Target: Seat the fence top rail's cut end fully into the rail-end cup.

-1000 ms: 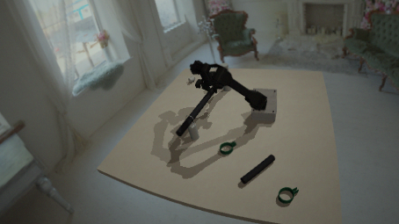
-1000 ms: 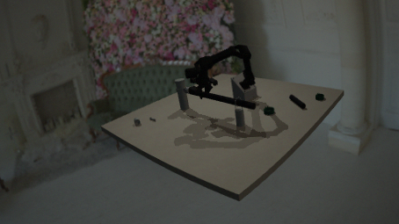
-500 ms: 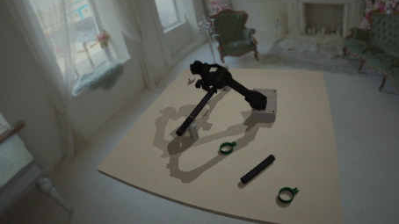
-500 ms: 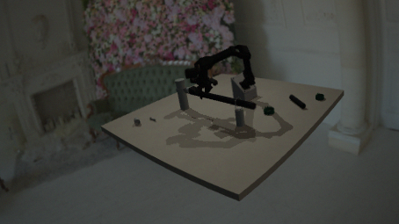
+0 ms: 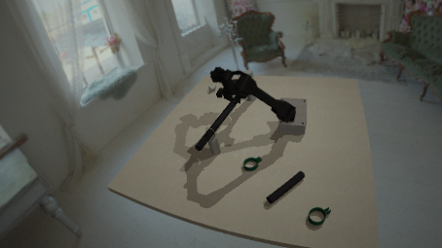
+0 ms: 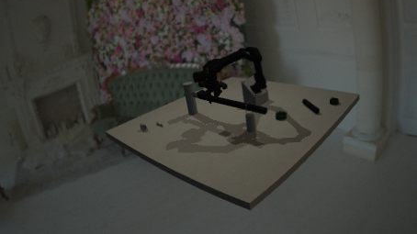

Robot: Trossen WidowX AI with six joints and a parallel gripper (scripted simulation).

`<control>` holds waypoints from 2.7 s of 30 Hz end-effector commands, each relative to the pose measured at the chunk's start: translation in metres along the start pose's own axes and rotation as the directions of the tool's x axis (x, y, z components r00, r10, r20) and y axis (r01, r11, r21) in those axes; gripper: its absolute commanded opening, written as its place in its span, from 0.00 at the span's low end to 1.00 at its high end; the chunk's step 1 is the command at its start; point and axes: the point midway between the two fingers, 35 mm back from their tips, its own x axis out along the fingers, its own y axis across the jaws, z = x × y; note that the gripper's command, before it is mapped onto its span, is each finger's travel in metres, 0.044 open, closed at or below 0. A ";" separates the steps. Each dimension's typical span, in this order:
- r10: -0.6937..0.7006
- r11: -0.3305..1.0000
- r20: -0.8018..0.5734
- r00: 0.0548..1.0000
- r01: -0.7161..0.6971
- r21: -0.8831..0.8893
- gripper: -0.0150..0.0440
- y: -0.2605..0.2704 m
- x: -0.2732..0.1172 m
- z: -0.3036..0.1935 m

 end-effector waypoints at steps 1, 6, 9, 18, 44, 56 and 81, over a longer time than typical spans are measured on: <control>0.016 1.000 0.015 1.000 -0.016 0.000 0.25 0.003 -0.005 0.007; 0.016 1.000 0.015 1.000 -0.016 0.000 0.25 0.003 -0.005 0.007; 0.011 1.000 0.011 1.000 -0.011 -0.001 0.25 0.002 -0.004 0.006; -0.002 1.000 -0.002 1.000 0.002 -0.001 0.25 0.000 0.000 0.000; -0.002 1.000 -0.001 1.000 0.002 -0.001 0.25 0.003 -0.004 0.010; -0.002 1.000 -0.001 1.000 0.002 -0.002 0.25 0.005 -0.006 0.014; -0.044 0.999 -0.037 0.998 0.044 -0.008 0.25 0.003 0.002 0.000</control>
